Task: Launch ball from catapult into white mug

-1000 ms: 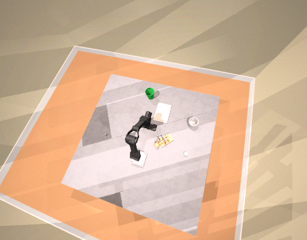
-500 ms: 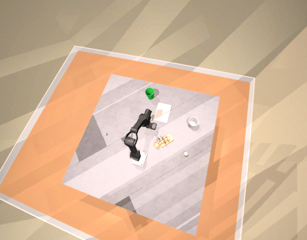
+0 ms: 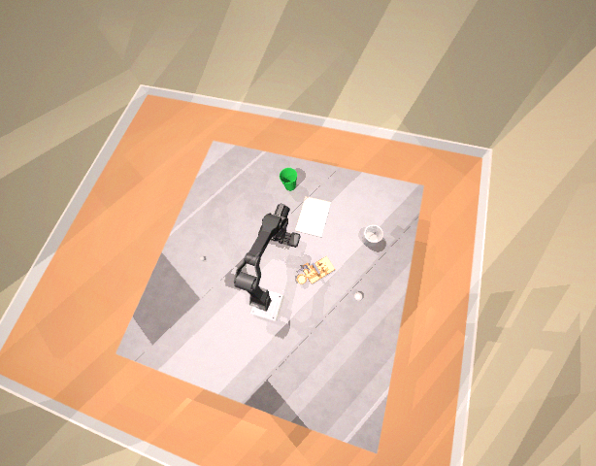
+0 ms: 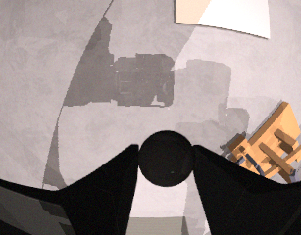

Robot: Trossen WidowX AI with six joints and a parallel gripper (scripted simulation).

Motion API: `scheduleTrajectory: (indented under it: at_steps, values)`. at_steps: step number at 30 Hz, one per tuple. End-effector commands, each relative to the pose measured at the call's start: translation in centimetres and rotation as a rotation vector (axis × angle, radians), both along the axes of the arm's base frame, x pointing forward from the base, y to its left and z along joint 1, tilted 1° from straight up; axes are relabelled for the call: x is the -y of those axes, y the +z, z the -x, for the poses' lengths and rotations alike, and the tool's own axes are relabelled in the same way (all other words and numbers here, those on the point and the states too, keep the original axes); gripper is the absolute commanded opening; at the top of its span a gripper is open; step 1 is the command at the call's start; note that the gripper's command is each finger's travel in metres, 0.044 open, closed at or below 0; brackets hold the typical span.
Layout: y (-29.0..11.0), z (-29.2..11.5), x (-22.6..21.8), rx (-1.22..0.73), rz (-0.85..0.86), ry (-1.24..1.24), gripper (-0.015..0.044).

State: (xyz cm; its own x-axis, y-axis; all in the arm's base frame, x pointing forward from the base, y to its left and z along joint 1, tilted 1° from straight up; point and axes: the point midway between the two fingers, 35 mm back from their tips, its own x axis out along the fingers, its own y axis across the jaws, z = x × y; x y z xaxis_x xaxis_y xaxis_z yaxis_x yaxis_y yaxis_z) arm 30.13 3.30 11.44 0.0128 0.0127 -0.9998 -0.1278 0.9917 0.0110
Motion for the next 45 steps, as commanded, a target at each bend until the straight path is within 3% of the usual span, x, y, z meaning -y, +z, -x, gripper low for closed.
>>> scheduleTrajectory:
  at_steps: [1,27,45]
  values:
    - [0.0,0.4,1.2,-0.022,0.0,-0.034,0.0]
    - [-2.9,6.7,12.6,-0.245,-0.026,-0.49,0.0]
    - [-3.9,11.5,16.0,-0.359,-0.077,-0.721,0.0]
